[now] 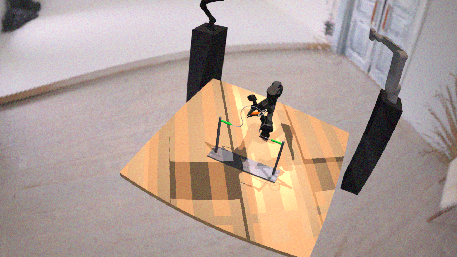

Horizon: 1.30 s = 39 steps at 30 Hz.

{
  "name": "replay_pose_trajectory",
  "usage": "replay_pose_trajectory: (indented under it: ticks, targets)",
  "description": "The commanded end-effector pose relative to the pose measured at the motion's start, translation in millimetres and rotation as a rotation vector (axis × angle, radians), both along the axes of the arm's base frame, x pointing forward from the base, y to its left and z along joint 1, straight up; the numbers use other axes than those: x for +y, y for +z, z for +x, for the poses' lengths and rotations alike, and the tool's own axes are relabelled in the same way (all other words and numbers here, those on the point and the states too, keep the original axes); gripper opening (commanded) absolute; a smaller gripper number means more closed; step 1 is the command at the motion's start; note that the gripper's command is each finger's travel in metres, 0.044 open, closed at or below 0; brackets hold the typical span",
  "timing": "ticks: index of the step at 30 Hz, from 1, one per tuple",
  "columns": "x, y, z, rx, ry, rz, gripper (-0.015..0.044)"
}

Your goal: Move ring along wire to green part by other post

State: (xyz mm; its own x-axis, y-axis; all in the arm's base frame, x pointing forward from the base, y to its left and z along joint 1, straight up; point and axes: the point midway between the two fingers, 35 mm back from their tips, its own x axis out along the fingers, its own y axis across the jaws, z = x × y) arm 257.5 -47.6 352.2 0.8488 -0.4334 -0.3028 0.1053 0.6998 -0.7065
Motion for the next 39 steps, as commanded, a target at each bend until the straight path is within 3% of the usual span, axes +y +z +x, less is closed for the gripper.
replay_pose_trajectory:
  ticks: [1,39]
  targets:
    - [-2.1,0.9,-1.3,-0.001,-0.002,-0.054,-0.0150]
    - [-14.2,20.8,-1.5,-0.014,-0.004,-0.582,-0.0150]
